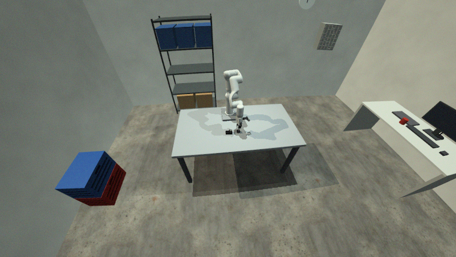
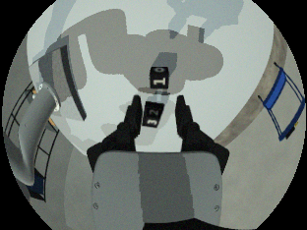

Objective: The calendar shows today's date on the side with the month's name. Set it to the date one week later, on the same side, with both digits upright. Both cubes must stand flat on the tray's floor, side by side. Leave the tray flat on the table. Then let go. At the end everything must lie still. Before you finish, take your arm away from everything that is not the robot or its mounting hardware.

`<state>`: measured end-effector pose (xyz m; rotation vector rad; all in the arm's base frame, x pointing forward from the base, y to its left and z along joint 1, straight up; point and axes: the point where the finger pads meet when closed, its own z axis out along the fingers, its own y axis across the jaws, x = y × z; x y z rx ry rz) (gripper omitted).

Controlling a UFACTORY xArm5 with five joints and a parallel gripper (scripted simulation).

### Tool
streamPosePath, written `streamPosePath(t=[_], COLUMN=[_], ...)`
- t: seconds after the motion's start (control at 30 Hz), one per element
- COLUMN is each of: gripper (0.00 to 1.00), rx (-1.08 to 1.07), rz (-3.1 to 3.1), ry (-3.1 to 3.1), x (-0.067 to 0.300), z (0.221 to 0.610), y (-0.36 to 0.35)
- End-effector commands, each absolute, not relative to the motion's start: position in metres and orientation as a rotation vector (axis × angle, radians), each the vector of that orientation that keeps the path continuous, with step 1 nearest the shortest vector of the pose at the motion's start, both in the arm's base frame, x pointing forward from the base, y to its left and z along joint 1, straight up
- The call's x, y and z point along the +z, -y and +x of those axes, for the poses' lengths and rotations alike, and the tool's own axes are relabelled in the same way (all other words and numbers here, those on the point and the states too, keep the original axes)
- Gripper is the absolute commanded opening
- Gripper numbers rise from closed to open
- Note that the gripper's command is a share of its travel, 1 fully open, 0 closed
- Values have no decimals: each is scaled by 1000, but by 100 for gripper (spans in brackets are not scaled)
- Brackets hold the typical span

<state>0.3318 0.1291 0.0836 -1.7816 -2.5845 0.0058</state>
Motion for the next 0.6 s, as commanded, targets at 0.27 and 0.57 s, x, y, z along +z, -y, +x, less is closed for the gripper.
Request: streamPosePath(t=[0.27,0.57], gripper=[49,49], rx=[1,1], rz=[-1782,-1782], ry=[2587,2587], x=[77,64], z=[333,333], y=[-129,-129])
